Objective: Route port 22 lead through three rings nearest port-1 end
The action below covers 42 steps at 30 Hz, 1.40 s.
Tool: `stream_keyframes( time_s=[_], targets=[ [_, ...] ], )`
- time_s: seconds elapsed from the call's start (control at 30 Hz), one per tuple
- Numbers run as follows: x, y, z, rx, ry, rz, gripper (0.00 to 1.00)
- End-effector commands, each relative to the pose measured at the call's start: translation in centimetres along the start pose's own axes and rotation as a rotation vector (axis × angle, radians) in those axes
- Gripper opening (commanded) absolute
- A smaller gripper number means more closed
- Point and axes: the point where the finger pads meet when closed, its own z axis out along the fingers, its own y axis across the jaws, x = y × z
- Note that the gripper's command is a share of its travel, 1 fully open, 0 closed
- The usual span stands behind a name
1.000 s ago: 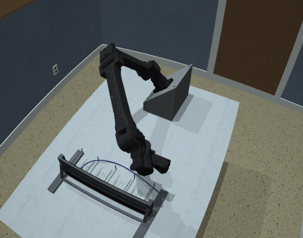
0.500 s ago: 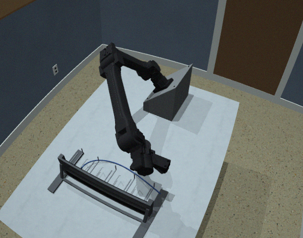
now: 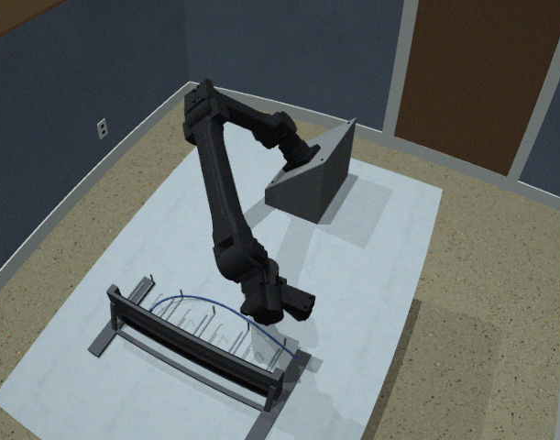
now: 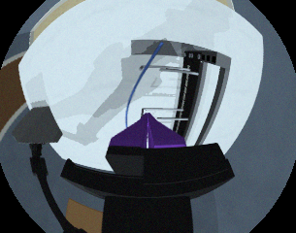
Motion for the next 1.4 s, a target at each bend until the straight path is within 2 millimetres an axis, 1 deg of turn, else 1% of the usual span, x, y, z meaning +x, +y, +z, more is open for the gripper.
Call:
stream_keyframes(
  time_s=[0.0, 0.7, 1.37],
  targets=[
    [-0.28, -2.03, -4.92, 0.077, -0.032, 0.03, 0.0],
    [-0.28, -2.03, -4.91, 0.077, -0.032, 0.03, 0.0],
    [-0.62, -1.92, -4.51, 0.071, -0.028, 0.025, 0.0]
  ],
)
